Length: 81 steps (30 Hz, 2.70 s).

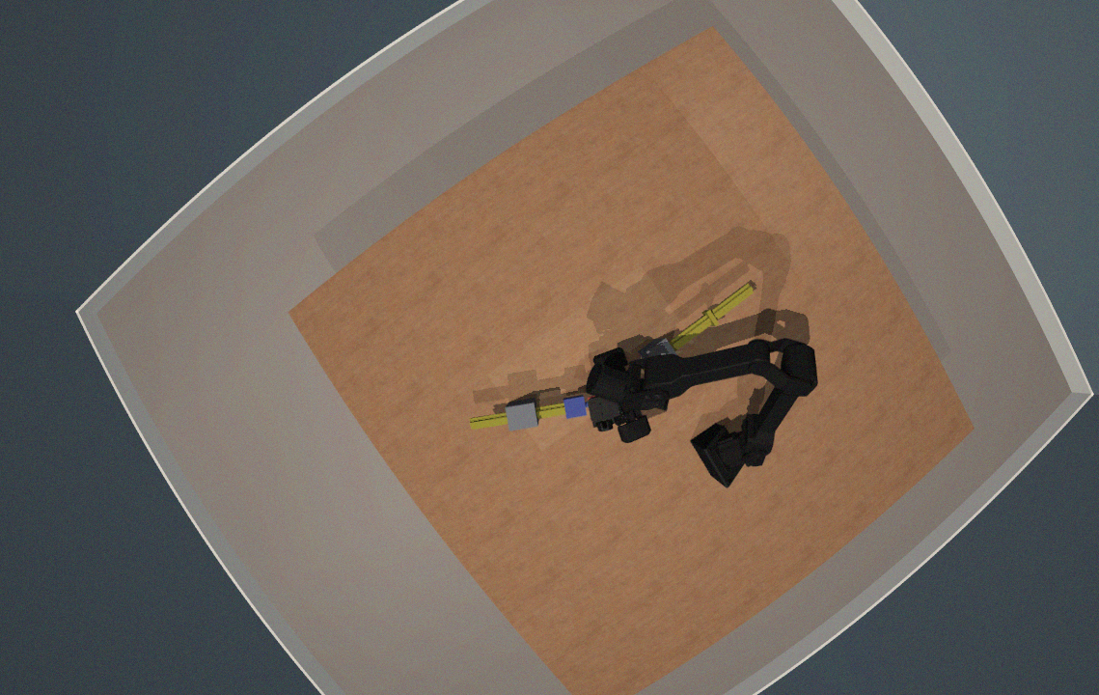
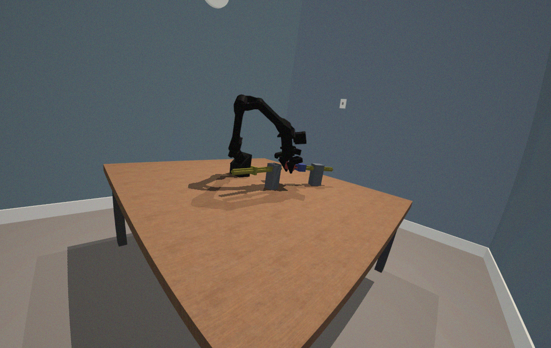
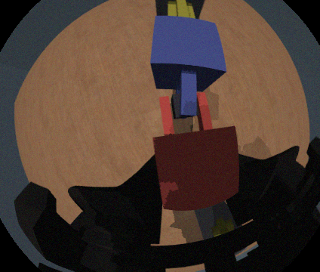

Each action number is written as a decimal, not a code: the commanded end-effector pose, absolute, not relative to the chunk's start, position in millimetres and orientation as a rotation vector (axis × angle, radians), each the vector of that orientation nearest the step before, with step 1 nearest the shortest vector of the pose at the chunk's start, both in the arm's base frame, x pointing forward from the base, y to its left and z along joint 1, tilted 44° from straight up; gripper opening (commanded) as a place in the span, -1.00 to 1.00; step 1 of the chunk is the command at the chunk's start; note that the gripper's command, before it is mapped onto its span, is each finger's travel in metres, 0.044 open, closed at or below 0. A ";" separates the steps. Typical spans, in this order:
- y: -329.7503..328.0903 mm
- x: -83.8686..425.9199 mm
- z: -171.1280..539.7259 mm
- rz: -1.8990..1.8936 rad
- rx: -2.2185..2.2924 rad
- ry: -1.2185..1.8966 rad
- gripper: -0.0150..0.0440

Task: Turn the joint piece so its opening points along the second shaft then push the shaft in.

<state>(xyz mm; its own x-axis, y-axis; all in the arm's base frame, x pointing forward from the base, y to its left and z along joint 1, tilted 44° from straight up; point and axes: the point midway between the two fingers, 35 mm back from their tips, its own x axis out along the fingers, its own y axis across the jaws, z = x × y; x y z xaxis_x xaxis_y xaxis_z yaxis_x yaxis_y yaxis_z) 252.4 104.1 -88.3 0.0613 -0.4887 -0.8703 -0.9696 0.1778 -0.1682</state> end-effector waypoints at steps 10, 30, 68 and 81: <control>103.9 252.6 -88.3 0.681 -1.441 1.559 -0.49; 103.9 252.6 -88.3 0.681 -1.441 1.559 -0.49; 104.1 252.4 -88.3 0.678 -1.441 1.560 0.90; 104.1 252.4 -88.3 0.678 -1.441 1.560 1.00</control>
<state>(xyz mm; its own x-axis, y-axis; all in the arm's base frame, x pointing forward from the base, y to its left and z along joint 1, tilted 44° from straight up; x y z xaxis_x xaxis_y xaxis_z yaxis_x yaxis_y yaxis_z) 252.4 104.1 -88.3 0.0615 -0.4888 -0.8702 -0.9696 0.1777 -0.1683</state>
